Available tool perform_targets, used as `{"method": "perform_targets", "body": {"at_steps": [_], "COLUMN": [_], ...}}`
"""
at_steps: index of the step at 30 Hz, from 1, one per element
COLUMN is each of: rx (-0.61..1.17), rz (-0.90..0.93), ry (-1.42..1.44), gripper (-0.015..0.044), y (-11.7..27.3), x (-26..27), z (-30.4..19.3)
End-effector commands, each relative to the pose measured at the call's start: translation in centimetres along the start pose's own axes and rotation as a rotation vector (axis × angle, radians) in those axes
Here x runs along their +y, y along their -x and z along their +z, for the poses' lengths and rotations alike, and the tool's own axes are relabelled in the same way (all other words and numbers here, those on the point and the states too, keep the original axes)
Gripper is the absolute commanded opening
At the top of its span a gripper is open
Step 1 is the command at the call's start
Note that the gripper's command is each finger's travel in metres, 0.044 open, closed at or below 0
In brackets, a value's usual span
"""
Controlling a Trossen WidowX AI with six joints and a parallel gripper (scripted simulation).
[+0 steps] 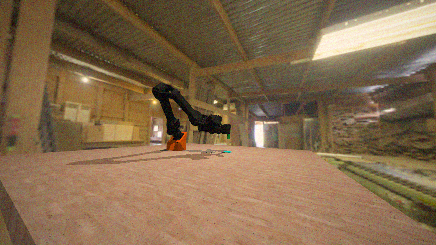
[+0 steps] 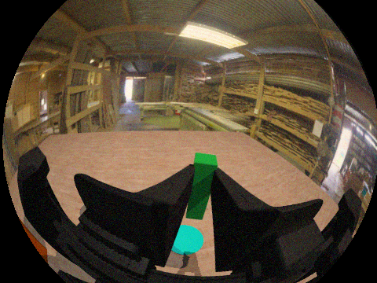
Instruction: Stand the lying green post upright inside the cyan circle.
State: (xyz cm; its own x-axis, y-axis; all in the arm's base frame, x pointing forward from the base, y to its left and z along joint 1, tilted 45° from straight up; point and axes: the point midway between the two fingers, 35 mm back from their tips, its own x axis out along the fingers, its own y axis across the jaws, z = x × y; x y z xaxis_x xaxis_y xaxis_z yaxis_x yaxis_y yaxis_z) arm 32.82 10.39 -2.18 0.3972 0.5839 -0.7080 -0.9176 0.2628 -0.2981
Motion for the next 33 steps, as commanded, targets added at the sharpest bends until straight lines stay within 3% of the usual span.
{"method": "perform_targets", "body": {"at_steps": [1, 18, 30, 33], "rx": [0.0, 0.008, 0.009, 0.009], "rz": [0.005, 0.009, 0.009, 0.009], "ry": [0.0, -0.007, -0.009, -0.009], "gripper": [0.0023, 0.0023, 0.0023, 0.0101], "y": [-0.3, -0.9, -1.0, -1.0], "x": [0.1, 0.4, 0.4, 0.4], "z": [-1.9, -8.4, -8.7, -8.7]}}
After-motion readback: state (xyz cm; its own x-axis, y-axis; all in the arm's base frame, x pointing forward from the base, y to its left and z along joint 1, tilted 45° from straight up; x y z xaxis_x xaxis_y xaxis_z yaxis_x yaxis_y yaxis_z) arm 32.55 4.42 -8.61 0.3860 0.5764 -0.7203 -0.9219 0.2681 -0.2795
